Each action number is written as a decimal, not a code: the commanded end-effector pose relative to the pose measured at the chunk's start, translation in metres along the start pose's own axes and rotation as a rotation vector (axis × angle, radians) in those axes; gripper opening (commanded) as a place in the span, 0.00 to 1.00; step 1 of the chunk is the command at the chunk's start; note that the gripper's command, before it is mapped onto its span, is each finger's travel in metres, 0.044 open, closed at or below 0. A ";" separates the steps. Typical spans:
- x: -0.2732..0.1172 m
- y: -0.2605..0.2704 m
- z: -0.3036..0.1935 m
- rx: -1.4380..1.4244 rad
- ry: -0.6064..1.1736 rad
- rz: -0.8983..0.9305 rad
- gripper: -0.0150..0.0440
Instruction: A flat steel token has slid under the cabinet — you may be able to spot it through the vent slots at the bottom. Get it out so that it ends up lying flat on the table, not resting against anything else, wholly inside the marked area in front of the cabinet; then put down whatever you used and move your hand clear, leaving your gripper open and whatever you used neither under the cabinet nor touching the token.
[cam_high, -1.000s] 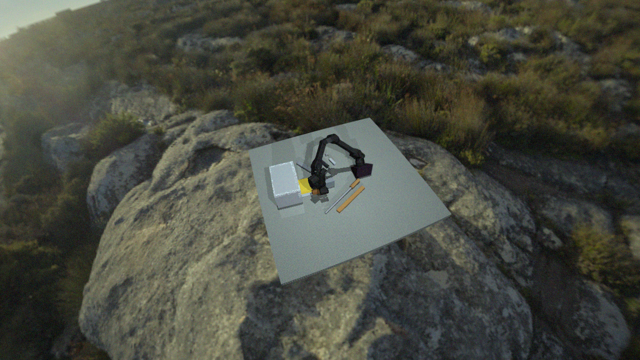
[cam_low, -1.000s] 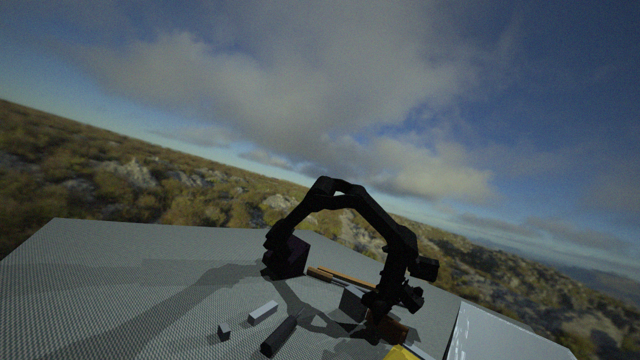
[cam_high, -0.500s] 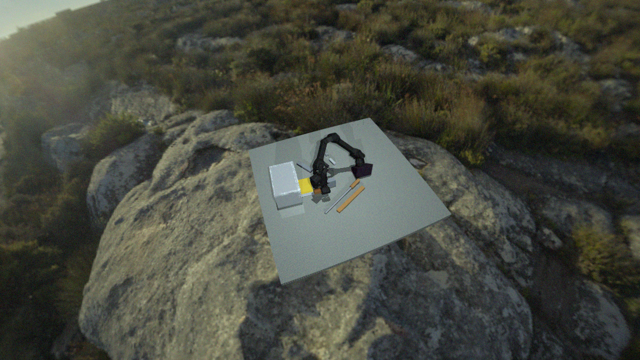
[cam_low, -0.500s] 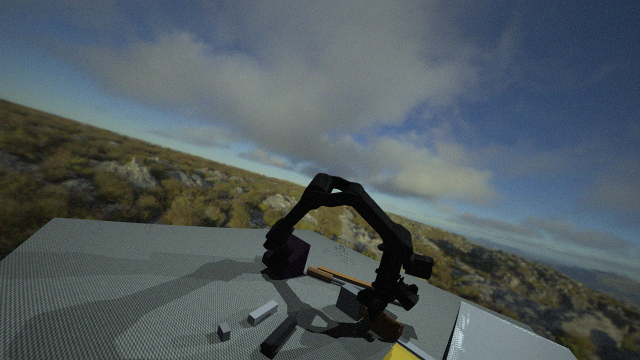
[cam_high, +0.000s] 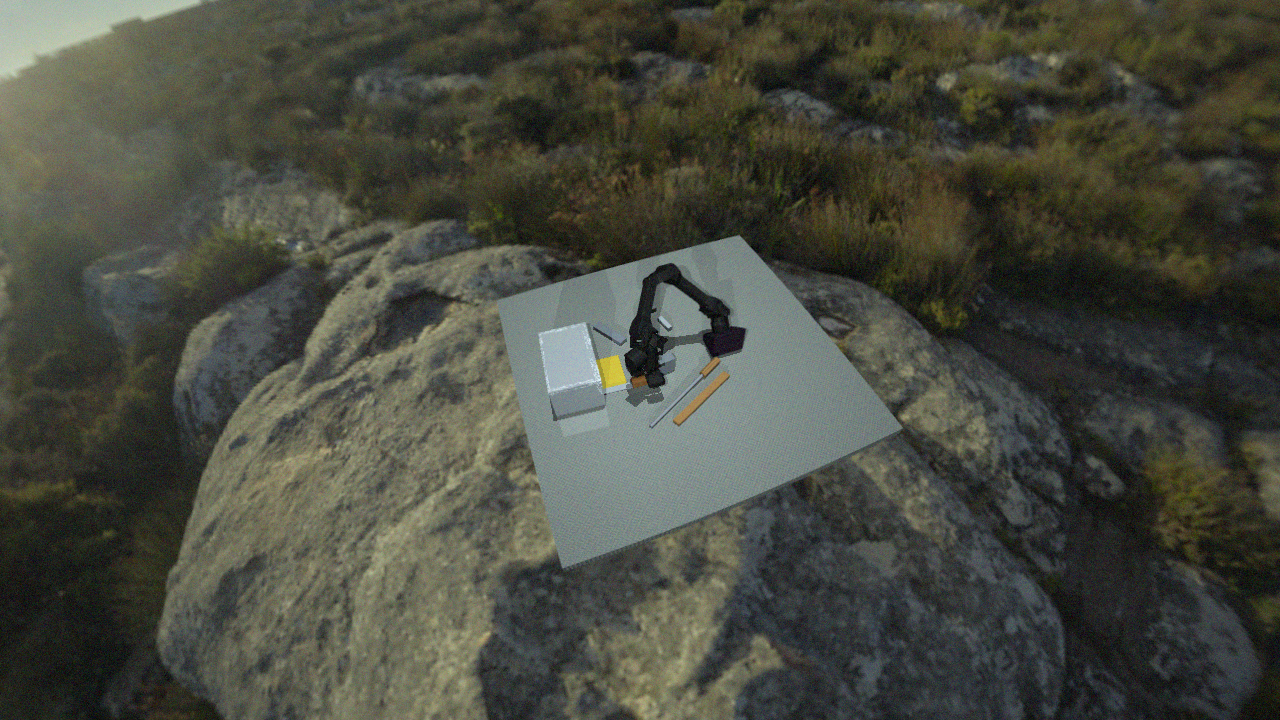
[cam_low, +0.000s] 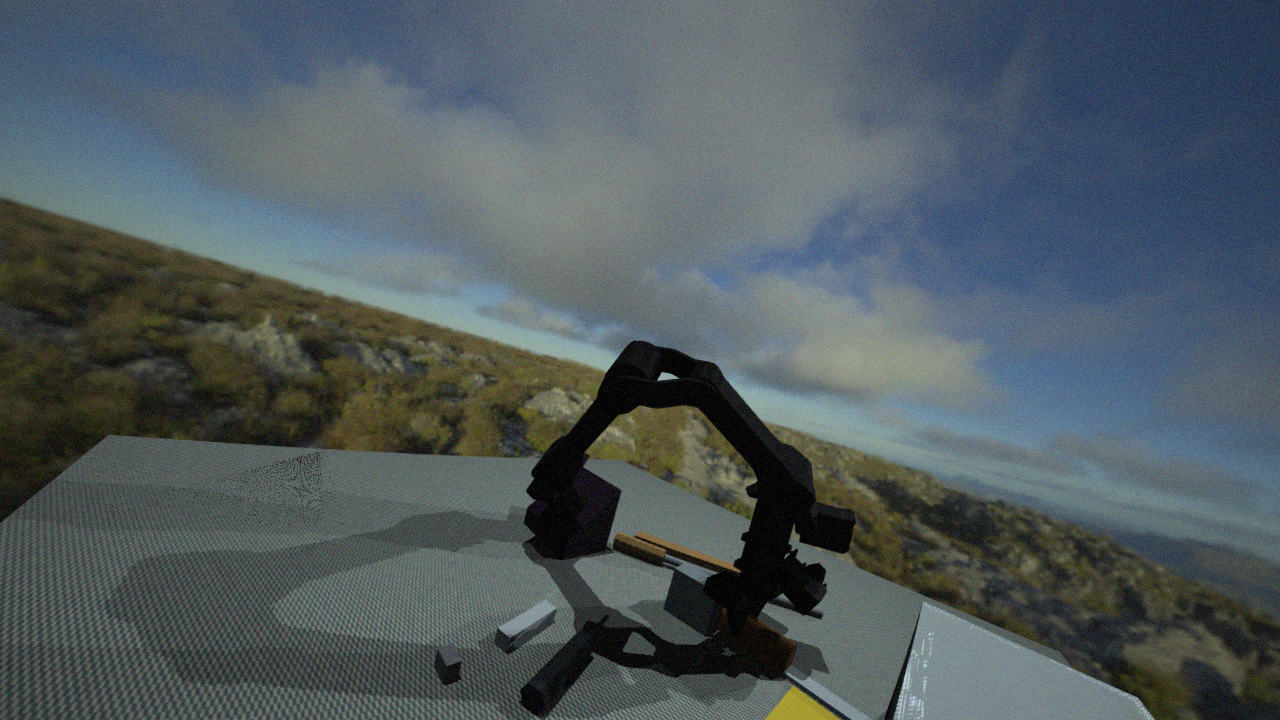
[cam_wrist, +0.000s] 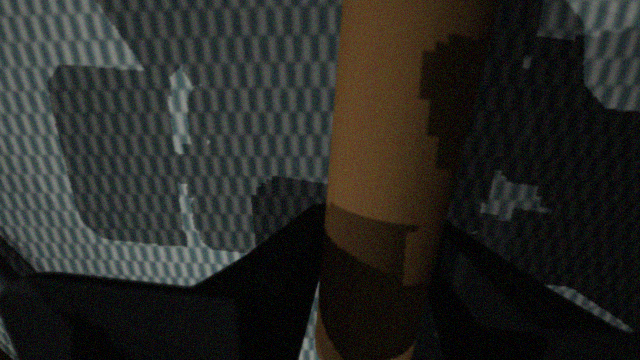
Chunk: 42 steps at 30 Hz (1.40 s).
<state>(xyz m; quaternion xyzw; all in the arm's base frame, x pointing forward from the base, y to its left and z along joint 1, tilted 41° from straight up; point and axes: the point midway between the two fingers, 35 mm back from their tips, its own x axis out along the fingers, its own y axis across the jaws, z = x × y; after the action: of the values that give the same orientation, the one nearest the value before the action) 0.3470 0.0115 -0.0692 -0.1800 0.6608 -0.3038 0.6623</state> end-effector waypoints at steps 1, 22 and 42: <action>0.001 0.000 -0.008 -0.001 0.004 -0.002 0.25; 0.001 0.001 -0.032 -0.002 0.005 -0.001 0.25; 0.001 0.002 -0.055 -0.003 0.007 -0.001 0.25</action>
<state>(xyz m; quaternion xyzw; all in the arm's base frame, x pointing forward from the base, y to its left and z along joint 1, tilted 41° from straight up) 0.3006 0.0202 -0.0733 -0.1798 0.6623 -0.3030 0.6612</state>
